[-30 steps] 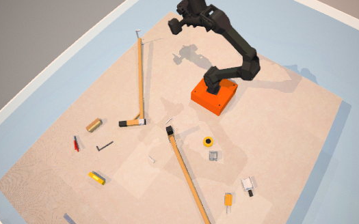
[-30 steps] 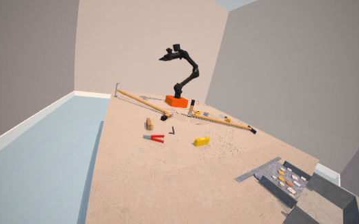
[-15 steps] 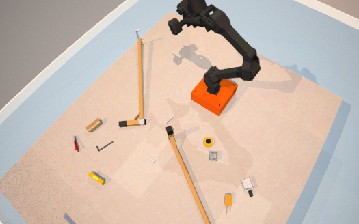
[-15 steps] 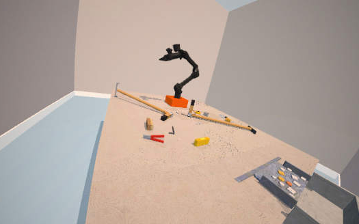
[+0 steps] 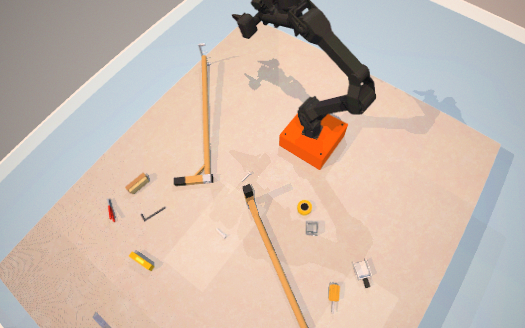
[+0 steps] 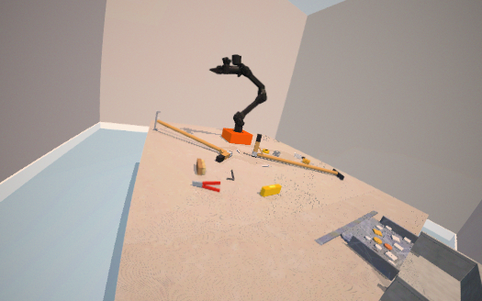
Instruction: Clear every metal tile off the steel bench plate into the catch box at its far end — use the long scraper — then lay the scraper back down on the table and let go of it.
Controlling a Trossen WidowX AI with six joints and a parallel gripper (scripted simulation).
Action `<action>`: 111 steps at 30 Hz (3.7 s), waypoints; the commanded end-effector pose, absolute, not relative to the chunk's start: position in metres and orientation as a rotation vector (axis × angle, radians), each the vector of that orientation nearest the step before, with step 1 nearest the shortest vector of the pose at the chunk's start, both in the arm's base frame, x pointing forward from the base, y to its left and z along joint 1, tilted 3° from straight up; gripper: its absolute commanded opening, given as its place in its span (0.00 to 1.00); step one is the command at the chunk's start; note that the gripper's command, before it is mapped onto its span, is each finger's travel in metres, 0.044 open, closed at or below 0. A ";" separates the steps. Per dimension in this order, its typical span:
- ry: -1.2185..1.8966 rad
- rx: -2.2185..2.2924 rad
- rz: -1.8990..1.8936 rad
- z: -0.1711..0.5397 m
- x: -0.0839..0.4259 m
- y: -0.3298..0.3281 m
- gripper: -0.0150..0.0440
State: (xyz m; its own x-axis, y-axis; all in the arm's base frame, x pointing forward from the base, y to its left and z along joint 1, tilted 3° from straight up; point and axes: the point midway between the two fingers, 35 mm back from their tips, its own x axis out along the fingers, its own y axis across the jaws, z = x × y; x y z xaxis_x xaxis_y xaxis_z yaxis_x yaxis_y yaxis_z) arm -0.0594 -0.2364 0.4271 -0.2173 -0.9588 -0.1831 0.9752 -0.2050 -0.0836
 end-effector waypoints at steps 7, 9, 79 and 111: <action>0.172 -0.159 -1.669 0.476 -0.057 -0.268 1.00; 0.167 -0.217 -1.647 0.486 -0.056 -0.272 1.00; 0.680 -2.134 -0.662 0.577 -0.047 -0.296 0.91; 0.317 -1.668 -0.837 0.571 -0.012 -0.358 0.25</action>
State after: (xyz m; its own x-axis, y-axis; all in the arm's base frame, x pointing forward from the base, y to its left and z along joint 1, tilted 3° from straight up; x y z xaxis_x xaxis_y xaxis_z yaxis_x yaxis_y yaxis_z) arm -0.0125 -0.3440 0.5783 0.7126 -0.6061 0.3533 0.1771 -0.3319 -0.9265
